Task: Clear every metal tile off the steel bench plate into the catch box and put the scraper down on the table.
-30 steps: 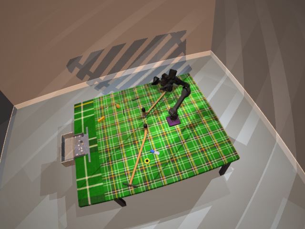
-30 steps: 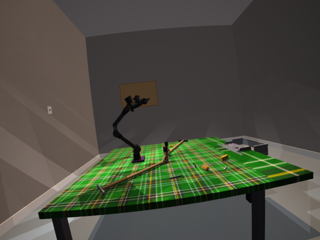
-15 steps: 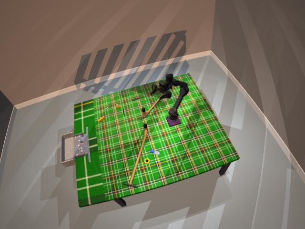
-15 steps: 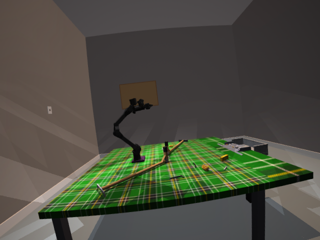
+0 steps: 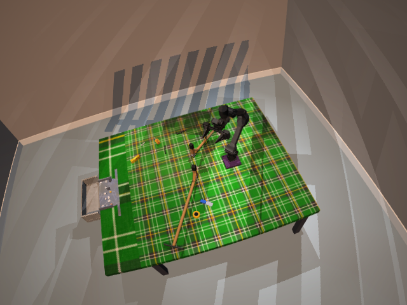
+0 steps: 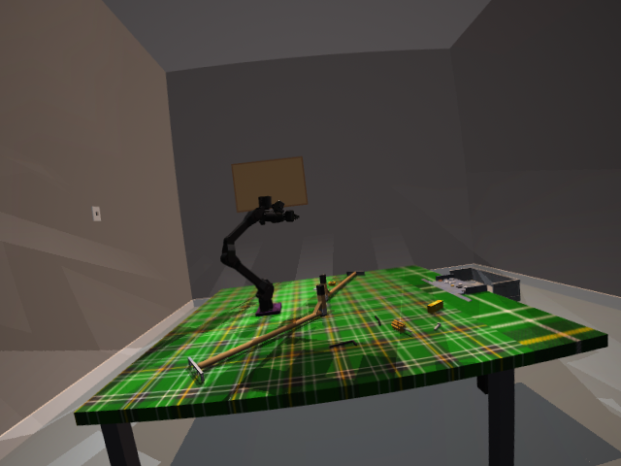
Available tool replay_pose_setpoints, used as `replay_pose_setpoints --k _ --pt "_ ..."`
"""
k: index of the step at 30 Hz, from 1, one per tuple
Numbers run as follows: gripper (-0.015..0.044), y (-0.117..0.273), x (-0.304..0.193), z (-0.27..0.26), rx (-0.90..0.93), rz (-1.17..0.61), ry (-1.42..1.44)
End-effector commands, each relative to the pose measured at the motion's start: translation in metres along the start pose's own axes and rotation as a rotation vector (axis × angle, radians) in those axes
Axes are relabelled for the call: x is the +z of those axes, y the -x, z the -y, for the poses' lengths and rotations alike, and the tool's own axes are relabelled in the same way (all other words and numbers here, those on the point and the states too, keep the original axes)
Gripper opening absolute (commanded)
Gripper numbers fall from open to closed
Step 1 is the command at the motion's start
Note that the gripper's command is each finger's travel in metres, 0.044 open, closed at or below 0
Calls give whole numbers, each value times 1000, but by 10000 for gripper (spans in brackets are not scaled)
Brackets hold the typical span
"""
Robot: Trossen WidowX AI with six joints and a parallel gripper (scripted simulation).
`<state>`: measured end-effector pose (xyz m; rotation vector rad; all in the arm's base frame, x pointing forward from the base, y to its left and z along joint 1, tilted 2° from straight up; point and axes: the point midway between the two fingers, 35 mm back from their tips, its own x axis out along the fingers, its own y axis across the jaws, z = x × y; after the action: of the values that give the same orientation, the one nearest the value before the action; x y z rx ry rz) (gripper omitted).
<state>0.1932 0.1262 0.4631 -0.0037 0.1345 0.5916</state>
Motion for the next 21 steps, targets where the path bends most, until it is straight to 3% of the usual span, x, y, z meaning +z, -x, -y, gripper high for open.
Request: replay_pose_setpoints --k 1,8,21 --pt "440 -8 -24 -7 20 -90 18" --pt "440 -14 -51 -17 50 -191 45" --pt "440 -14 -52 -17 51 -194 46"
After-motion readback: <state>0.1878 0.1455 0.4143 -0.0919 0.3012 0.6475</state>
